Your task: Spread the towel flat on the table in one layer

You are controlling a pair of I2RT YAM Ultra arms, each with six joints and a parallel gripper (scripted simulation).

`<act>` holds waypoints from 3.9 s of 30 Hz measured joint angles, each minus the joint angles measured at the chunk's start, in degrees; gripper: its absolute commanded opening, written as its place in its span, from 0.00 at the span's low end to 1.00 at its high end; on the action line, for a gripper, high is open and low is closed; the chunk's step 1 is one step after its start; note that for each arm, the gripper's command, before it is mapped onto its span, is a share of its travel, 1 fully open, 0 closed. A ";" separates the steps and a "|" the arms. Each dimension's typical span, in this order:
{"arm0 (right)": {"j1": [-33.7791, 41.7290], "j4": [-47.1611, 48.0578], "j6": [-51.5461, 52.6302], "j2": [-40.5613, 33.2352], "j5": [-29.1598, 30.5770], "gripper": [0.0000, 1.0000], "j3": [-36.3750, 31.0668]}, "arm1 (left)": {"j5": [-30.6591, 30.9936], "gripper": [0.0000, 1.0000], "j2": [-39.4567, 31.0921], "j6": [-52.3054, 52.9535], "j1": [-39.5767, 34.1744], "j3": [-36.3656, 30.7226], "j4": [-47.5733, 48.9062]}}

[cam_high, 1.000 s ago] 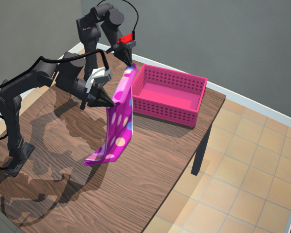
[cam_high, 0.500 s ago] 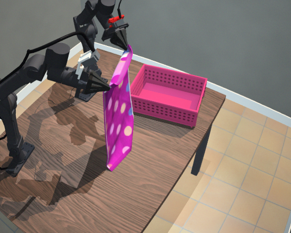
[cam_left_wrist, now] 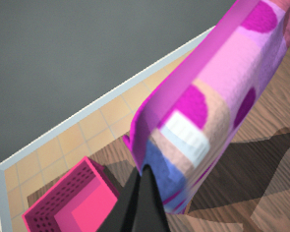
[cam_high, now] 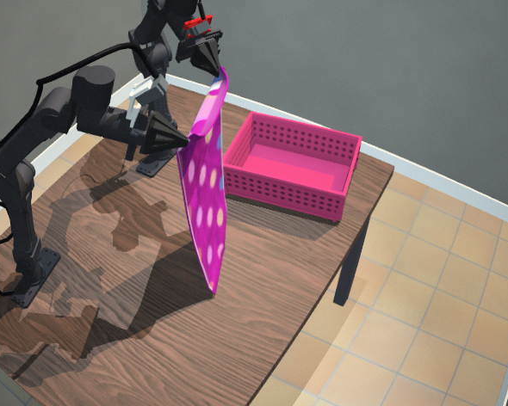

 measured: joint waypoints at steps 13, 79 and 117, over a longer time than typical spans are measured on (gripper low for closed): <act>0.00 -0.35 0.00 0.00 -0.02 0.00 0.15 | 0.02 0.00 0.00 0.02 0.00 0.00 -0.61; -4.92 86.66 -0.07 21.24 -0.35 0.00 -24.04 | 0.37 0.00 20.02 0.13 10.08 7.34 23.19; -4.92 81.40 -0.07 17.22 -0.04 0.00 -27.78 | 0.33 0.00 10.14 0.13 10.08 -18.62 39.21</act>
